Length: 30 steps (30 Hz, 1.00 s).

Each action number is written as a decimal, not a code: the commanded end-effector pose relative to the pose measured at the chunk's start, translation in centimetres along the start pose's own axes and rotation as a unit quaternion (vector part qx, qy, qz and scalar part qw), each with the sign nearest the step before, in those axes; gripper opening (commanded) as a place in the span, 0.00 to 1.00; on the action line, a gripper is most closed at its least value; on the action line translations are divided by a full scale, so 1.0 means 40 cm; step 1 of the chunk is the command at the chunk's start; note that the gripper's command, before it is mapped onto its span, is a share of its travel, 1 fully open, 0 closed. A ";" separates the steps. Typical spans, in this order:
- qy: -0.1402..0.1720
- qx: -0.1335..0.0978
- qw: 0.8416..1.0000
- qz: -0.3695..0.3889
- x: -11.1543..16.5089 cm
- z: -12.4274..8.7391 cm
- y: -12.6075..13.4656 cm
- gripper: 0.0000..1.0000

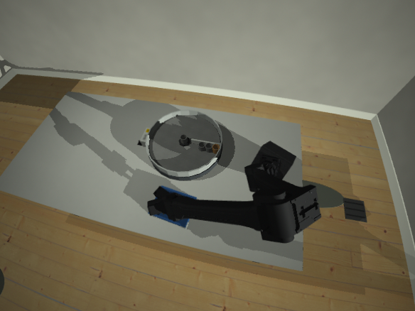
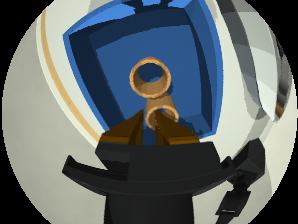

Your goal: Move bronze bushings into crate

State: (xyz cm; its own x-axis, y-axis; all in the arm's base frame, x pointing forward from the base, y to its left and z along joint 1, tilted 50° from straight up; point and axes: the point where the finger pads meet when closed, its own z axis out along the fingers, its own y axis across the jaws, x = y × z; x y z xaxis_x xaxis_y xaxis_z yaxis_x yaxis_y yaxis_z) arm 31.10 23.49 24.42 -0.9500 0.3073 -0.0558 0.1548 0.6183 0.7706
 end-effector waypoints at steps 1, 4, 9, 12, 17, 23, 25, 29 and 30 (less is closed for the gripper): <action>0.008 0.003 1.000 0.001 0.008 0.018 0.002 0.16; 0.008 0.003 1.000 0.001 0.008 0.018 0.002 0.16; 0.009 0.003 1.000 -0.001 0.012 0.007 0.007 0.16; -0.012 -0.011 1.000 -0.011 -0.014 -0.043 0.035 0.16; -0.014 -0.013 1.000 -0.014 -0.017 -0.067 0.044 0.16; -0.014 -0.013 1.000 -0.015 -0.015 -0.132 0.044 0.16; -0.015 -0.013 1.000 -0.015 -0.014 -0.157 0.044 0.16; -0.015 -0.012 1.000 -0.016 -0.013 -0.205 0.044 0.16; -0.015 -0.012 1.000 -0.016 -0.013 -0.216 0.044 0.16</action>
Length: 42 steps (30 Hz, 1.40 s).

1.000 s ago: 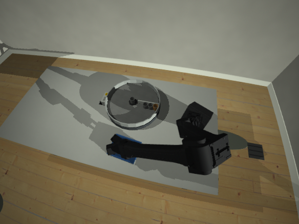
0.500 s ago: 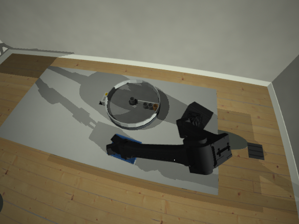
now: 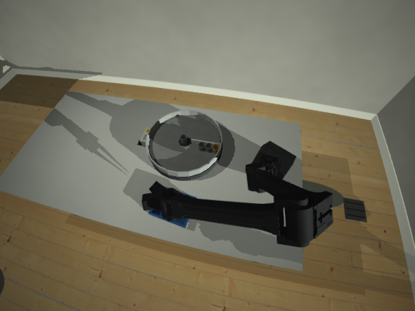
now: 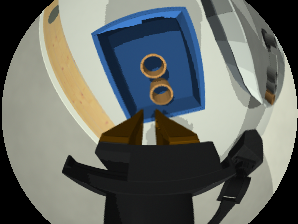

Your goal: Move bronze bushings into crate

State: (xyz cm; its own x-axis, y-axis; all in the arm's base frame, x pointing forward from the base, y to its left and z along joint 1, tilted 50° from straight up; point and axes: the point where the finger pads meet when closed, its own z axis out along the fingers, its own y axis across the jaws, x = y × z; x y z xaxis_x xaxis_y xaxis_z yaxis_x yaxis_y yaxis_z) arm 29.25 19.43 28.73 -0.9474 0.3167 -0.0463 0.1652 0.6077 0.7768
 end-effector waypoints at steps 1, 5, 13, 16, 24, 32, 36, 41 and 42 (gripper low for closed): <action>-0.014 -0.007 1.000 -0.023 -0.019 -0.061 0.032 0.16; -0.006 0.000 1.000 -0.014 -0.029 -0.070 0.018 0.16; -0.008 -0.001 1.000 -0.016 -0.022 -0.109 0.018 0.16; -0.002 0.004 1.000 -0.009 -0.015 -0.097 -0.005 0.16; -0.006 0.002 1.000 -0.013 -0.019 -0.097 -0.001 0.16; -0.006 0.002 1.000 -0.012 -0.019 -0.097 -0.001 0.16; -0.006 0.002 1.000 -0.012 -0.019 -0.097 -0.001 0.16; -0.006 0.002 1.000 -0.012 -0.019 -0.097 -0.001 0.16; -0.006 0.002 1.000 -0.012 -0.019 -0.097 -0.001 0.16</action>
